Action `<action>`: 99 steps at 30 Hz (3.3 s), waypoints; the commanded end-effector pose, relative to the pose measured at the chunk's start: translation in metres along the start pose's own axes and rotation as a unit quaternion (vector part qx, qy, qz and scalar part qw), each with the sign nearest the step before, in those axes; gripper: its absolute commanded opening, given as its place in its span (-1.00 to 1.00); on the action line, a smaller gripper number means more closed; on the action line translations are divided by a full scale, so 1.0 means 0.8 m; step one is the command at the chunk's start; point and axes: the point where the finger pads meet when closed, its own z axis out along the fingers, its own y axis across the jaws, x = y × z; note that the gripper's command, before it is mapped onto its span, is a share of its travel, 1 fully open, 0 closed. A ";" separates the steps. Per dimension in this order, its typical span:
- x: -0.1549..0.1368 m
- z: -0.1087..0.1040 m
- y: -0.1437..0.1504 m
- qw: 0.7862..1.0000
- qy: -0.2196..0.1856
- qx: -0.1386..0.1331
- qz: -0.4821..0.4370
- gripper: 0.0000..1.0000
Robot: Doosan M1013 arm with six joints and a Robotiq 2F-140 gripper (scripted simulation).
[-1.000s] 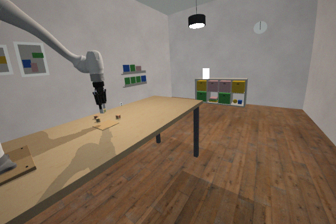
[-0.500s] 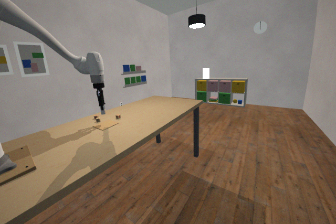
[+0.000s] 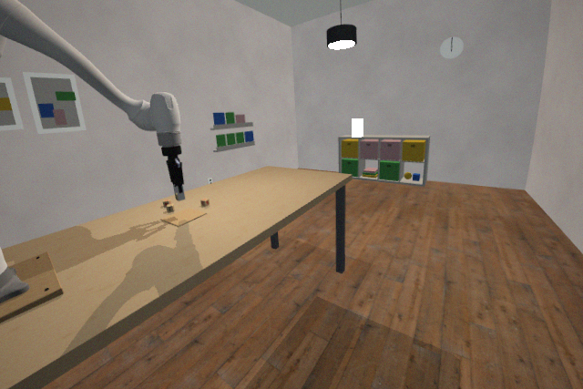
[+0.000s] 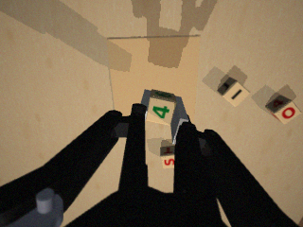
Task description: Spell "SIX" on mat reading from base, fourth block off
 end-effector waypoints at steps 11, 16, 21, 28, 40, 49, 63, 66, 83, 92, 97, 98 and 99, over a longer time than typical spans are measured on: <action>0.001 0.012 -0.003 0.978 0.000 0.000 -0.210 -0.68; 0.001 0.016 -0.003 0.957 0.000 0.000 -0.290 -0.68; 0.001 0.020 -0.003 0.935 0.000 0.000 -0.355 -0.68; 0.001 0.020 -0.003 0.931 -0.001 -0.001 -0.365 -0.68; 0.001 0.022 -0.012 0.923 -0.137 -0.042 -0.356 -0.68; 0.009 0.026 -0.007 0.900 -0.235 -0.097 -0.354 -0.68; 0.013 0.030 -0.011 0.866 -0.339 -0.138 -0.340 -0.68; 0.014 0.032 -0.012 0.851 -0.374 -0.152 -0.335 -0.68; 0.014 0.031 -0.017 0.814 -0.452 -0.176 -0.318 -0.68; 0.014 0.048 -0.017 0.814 -0.451 -0.177 -0.319 -0.68; 0.014 0.059 -0.017 0.814 -0.451 -0.177 -0.319 -0.68; 0.014 0.064 -0.017 0.814 -0.451 -0.177 -0.319 -0.68; 0.014 0.068 -0.017 0.814 -0.451 -0.177 -0.319 -0.68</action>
